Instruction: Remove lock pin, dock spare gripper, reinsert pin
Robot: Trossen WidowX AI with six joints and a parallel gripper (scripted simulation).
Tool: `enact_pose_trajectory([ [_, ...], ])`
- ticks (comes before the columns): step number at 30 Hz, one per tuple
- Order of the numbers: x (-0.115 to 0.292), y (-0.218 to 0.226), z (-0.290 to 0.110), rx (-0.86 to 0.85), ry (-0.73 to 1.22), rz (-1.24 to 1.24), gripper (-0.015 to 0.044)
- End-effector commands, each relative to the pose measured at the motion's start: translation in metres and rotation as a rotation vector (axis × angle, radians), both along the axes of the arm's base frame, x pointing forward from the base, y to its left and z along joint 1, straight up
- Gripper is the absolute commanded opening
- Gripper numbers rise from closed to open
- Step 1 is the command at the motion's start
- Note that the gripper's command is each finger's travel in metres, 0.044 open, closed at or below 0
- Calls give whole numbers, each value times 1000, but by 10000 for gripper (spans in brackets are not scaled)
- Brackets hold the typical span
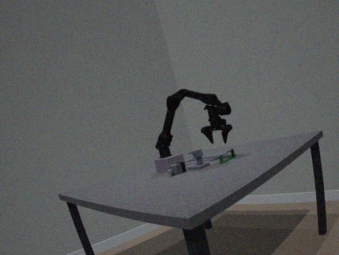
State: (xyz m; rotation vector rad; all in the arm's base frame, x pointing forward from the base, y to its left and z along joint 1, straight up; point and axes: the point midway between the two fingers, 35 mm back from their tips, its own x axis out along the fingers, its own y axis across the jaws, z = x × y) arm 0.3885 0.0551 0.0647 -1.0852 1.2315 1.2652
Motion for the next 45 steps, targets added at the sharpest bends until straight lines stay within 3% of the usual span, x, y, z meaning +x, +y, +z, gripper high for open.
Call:
enact_pose_trajectory([
  [1,0,0,0,0,0,0,440],
  [13,-1,-1,60,0,-1,0,440],
  [17,-2,-5,56,-16,-8,-69,440],
  [28,-52,-86,54,-222,-149,-1243,440],
  [36,-108,-140,45,-266,-349,-2123,440],
  [45,-156,-171,34,-190,-574,-2768,440],
])
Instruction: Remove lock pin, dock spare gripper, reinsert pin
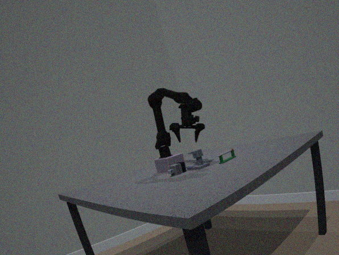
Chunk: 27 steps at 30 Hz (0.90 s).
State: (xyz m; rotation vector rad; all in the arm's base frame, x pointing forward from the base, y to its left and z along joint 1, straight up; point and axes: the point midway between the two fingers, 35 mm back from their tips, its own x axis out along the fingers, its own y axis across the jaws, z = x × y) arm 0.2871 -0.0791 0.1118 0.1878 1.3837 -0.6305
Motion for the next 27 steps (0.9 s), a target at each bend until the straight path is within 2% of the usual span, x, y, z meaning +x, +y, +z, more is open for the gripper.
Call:
enact_pose_trajectory([
  [1,-60,-39,-14,-129,-287,-756,440],
  [5,-79,-48,-19,-161,-383,-955,440],
  [19,-83,-47,-20,-162,-386,-962,440],
  [27,-80,-48,-61,-160,-385,-963,440],
])
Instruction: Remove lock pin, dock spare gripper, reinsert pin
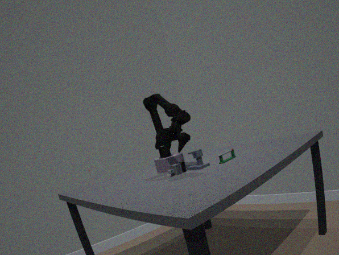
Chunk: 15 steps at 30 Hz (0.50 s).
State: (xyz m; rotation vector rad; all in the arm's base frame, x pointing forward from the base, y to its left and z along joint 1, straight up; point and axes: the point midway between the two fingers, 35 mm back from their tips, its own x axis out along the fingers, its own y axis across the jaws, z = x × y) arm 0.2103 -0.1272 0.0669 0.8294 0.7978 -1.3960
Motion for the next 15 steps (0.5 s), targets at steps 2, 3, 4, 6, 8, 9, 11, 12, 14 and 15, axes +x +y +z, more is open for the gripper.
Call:
enact_pose_trajectory([
  [2,-3,0,-29,1,10,-7,440],
  [3,-4,0,-35,1,10,-7,440],
  [4,-5,0,-40,1,10,-7,440],
  [6,-5,0,-41,1,10,-7,440],
  [8,-5,0,-43,1,10,-7,440],
  [9,-5,0,-44,1,10,-7,440],
  [11,-4,0,-48,1,10,-7,440],
  [12,-4,0,-49,1,10,-7,440],
  [14,-4,0,-53,1,10,-7,440],
  [15,-3,0,-54,1,10,-7,440],
])
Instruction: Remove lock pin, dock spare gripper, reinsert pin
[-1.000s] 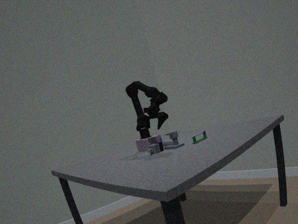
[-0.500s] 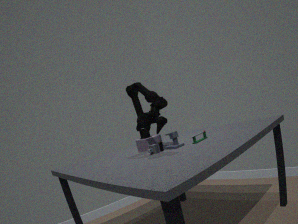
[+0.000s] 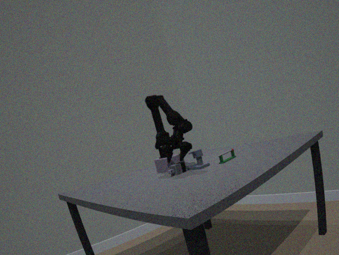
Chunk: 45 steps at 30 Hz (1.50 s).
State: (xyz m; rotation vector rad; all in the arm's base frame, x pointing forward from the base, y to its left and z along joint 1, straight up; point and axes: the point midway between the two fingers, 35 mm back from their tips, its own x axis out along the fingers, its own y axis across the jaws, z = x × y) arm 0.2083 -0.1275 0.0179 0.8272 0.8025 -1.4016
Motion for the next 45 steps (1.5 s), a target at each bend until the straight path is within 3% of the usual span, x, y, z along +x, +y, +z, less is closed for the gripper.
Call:
enact_pose_trajectory([
  [1,-1,0,-7,1,4,-4,440],
  [34,-5,0,-58,1,5,-4,440],
  [43,-5,0,-58,1,5,-4,204],
  [45,-5,0,-58,1,5,-4,190],
])
